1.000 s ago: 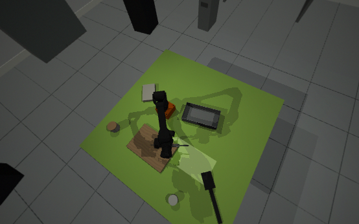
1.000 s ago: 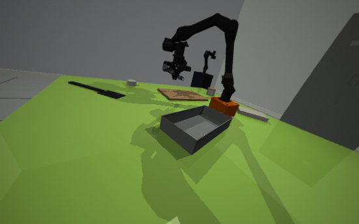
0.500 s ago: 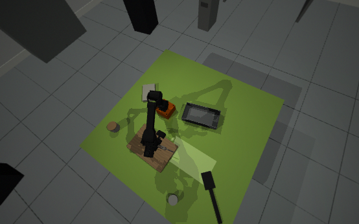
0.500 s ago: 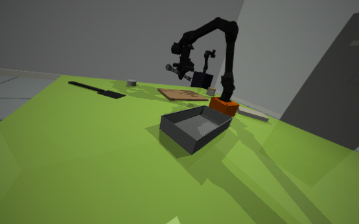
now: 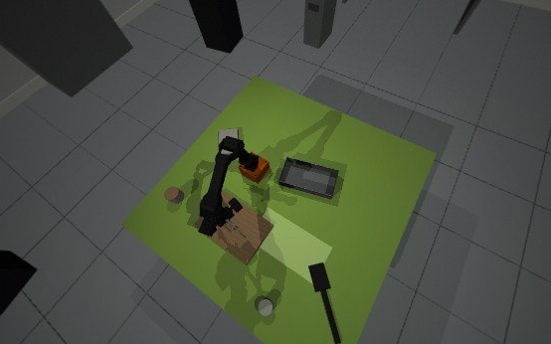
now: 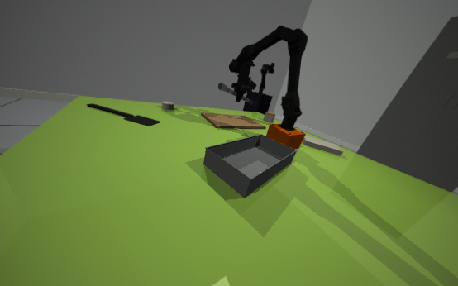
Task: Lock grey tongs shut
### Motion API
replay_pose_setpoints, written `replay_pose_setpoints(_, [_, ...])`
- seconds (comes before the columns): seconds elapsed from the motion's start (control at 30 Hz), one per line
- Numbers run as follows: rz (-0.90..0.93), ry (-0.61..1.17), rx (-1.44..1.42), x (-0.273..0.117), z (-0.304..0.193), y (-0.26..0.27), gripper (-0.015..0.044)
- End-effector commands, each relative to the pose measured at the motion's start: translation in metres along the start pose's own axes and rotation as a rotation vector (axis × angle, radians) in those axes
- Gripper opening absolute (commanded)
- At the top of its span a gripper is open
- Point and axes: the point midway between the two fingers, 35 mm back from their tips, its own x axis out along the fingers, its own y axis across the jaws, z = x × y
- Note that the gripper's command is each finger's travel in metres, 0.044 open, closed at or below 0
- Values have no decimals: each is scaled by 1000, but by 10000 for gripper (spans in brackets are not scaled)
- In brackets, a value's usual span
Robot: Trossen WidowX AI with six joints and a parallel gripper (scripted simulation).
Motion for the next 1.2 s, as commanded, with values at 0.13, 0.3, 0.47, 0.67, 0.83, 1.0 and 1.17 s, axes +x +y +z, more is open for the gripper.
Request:
replay_pose_setpoints(0.13, [-17, 53, 11, 2, 2, 0, -150])
replay_pose_setpoints(0.3, [-64, 212, 16, 8, 6, -1, -150])
replay_pose_setpoints(0.47, [-84, 382, 7, 9, 9, -2, -150])
replay_pose_setpoints(0.67, [-81, 587, 10, 6, 15, -1, -150])
replay_pose_setpoints(0.83, [-52, 760, 10, -1, 21, 0, -150])
replay_pose_setpoints(1.0, [0, 924, 7, -10, 30, 1, -150])
replay_pose_setpoints(1.17, [9, 946, 7, -11, 31, 1, -150])
